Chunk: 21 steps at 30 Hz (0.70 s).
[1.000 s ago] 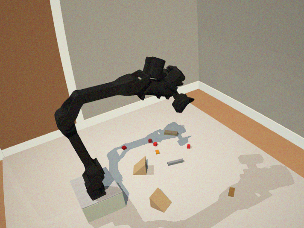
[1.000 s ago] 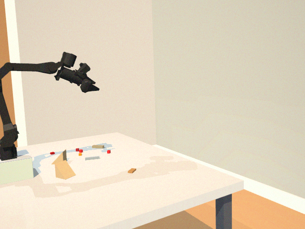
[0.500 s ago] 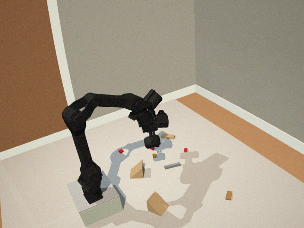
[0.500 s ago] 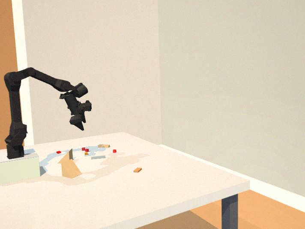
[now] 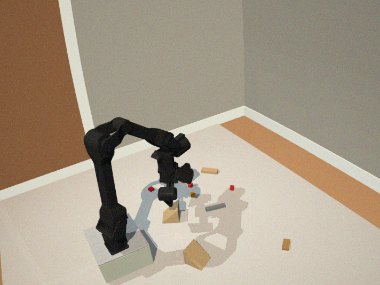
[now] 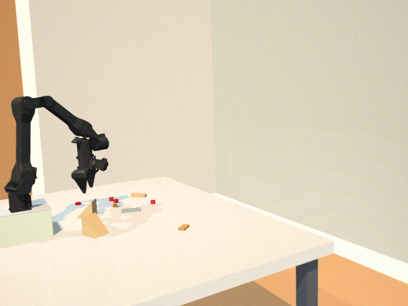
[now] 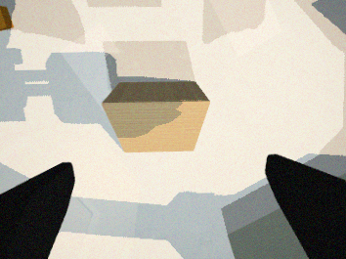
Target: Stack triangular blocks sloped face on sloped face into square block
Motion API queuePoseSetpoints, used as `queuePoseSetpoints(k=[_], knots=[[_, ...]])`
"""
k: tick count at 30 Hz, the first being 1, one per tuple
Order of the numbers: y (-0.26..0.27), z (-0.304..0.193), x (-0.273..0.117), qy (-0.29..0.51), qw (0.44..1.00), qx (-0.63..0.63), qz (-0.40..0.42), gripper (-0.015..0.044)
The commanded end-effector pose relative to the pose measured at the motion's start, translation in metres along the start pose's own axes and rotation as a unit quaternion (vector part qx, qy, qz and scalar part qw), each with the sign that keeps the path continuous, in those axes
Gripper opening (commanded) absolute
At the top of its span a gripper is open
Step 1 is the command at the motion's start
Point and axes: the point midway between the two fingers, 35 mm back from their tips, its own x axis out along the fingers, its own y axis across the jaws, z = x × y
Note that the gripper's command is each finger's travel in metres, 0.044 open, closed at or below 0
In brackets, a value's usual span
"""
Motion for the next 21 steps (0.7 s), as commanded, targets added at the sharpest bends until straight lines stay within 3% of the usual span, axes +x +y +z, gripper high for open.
queuePoseSetpoints(k=[1,21], knots=[[-0.003,-0.003,0.005,0.004,1.000,0.002,-0.010,0.0440],[0.003,-0.001,0.037,0.004,1.000,0.002,-0.010,0.0440]])
